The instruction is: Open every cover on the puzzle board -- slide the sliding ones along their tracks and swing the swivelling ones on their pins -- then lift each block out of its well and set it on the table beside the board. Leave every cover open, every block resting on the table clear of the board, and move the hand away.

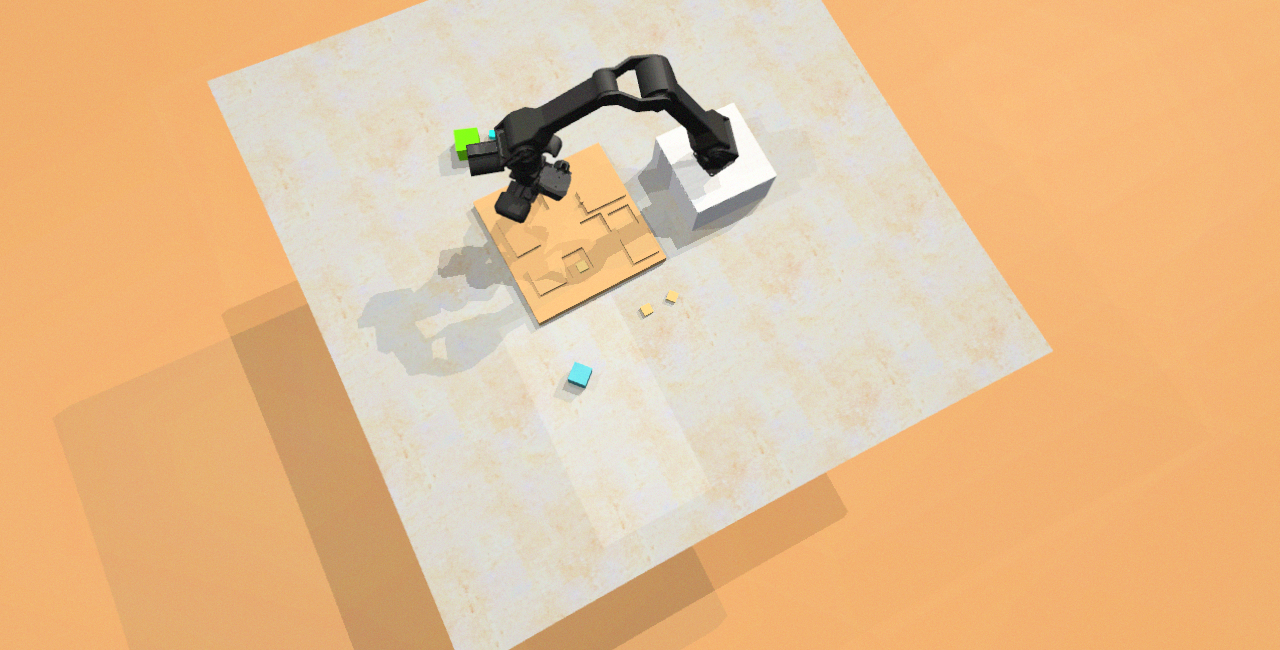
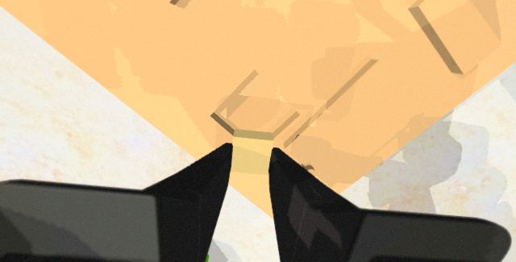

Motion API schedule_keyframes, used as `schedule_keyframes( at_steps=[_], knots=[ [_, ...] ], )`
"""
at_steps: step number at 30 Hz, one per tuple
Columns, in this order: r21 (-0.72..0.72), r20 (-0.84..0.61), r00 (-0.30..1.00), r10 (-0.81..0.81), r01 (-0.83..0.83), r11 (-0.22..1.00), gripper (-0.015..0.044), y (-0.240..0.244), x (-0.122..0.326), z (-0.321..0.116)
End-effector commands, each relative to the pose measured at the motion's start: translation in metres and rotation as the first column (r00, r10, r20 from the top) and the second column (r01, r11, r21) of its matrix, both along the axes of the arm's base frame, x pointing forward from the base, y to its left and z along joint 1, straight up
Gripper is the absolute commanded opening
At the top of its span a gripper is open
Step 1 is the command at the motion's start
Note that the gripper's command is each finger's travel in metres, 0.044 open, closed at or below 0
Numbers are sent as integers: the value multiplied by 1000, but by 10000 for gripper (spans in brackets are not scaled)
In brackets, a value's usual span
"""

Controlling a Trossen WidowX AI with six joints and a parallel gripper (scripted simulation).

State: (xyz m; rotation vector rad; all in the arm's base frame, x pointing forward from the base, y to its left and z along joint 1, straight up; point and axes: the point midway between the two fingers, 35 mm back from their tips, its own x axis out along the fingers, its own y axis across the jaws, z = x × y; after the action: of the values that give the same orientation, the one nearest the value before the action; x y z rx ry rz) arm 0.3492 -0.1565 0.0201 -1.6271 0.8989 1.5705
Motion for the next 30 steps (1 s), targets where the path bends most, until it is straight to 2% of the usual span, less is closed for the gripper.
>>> schedule_keyframes(
  at_steps=[1, 11, 30],
  knots=[
    [1, 2, 1000, 4, -4, 1000, 80, 0, 0, 12],
    [1, 2, 1000, 4, -4, 1000, 80, -2, -3, 31],
    [-4, -1, 1000, 4, -4, 1000, 80, -62, -46, 31]
  ],
)
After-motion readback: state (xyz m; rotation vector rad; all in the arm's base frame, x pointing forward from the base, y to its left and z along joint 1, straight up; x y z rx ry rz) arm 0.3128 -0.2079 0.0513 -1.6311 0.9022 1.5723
